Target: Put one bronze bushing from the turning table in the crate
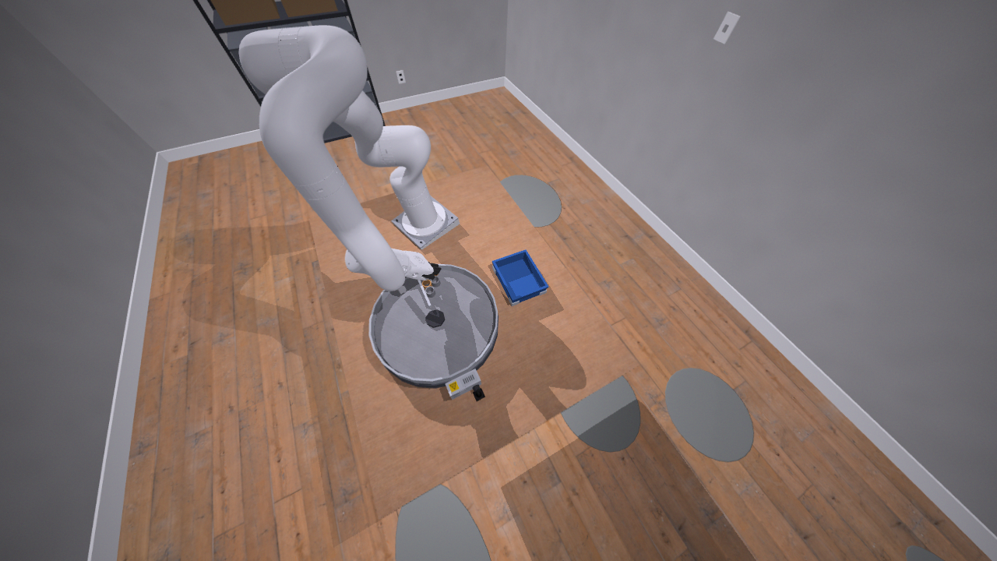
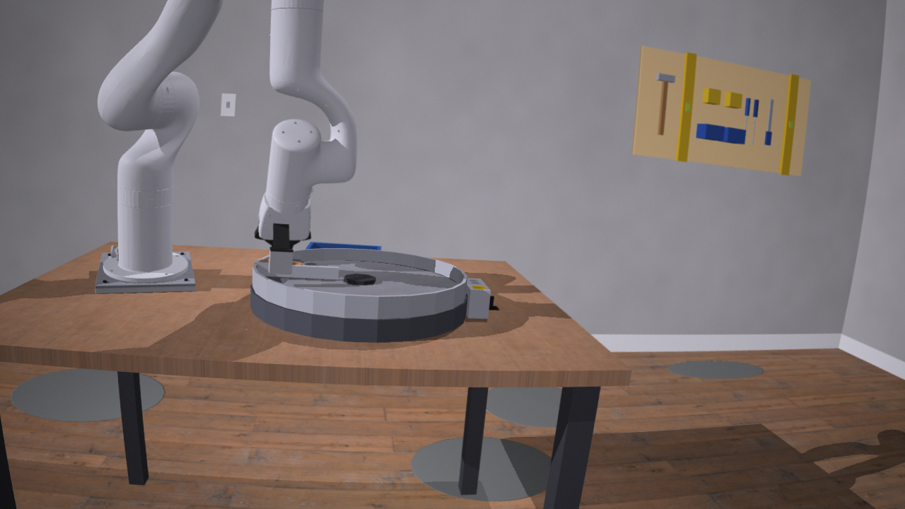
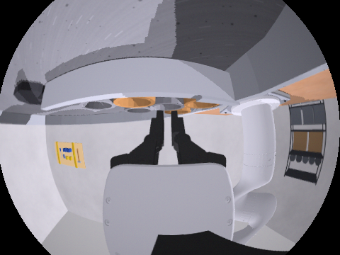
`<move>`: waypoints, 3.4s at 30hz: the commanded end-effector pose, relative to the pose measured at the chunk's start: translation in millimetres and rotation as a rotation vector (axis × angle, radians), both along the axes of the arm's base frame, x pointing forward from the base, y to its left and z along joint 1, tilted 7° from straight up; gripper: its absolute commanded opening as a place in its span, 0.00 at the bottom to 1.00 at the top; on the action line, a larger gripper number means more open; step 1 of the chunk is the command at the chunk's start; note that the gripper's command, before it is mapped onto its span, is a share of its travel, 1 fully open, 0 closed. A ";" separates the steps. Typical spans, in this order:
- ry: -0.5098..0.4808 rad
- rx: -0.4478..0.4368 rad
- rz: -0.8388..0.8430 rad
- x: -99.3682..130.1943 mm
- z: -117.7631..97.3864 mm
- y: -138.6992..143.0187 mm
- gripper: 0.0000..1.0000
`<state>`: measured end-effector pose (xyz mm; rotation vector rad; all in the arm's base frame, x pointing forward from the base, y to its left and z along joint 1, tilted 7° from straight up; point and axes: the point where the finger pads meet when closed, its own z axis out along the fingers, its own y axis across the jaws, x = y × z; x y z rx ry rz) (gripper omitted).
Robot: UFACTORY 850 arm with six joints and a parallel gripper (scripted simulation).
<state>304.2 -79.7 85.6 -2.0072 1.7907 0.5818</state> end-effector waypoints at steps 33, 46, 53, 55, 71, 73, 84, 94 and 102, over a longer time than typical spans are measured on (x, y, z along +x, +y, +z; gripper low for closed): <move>-0.001 0.000 0.000 0.6 -0.5 -0.4 0.00; -0.001 0.000 0.000 0.6 -0.5 -0.4 0.00; -0.001 0.000 0.000 0.6 -0.5 -0.4 0.00; -0.001 0.000 0.000 0.6 -0.1 -0.3 0.00; -0.002 0.000 0.000 -0.8 49.5 5.8 0.00; -0.002 0.000 0.000 -0.9 54.4 6.4 0.00; -0.001 0.000 0.000 -1.0 57.1 6.7 0.00; -0.001 0.000 0.000 1.1 56.7 10.3 0.00; -0.001 0.000 0.000 19.5 53.5 40.6 0.00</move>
